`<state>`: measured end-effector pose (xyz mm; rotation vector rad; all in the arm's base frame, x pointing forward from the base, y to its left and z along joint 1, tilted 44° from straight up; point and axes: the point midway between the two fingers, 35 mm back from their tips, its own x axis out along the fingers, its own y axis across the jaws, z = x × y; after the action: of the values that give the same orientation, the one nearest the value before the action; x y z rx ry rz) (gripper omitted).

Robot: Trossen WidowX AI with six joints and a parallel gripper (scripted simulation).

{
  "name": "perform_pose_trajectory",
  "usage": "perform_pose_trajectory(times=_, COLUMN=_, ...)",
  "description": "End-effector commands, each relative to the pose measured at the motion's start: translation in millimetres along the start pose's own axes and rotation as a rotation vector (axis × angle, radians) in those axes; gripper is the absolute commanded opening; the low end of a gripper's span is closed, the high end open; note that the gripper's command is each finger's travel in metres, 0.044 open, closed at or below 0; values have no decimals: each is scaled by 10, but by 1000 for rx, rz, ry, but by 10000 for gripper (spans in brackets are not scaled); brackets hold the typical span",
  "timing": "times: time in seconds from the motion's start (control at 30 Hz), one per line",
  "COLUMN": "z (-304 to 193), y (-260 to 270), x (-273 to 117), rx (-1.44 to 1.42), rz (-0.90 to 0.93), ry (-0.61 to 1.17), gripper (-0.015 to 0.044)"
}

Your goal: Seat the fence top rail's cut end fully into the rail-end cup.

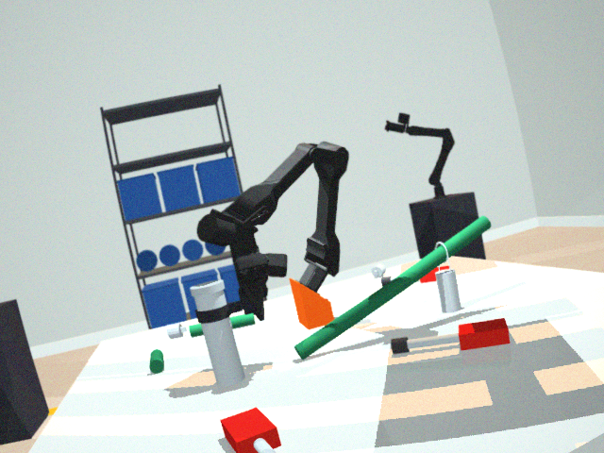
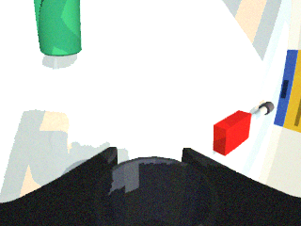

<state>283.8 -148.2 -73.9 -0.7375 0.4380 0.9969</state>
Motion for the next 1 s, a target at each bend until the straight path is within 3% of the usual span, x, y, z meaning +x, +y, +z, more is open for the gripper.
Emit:
perform_pose_trajectory(times=0.0, z=-1, y=26, x=-17, rx=-29, rz=-1, ry=-18, gripper=0)
perform_pose_trajectory(times=0.97, z=-5, y=64, x=-40, rx=-73, rz=-1, ry=-42, gripper=0)
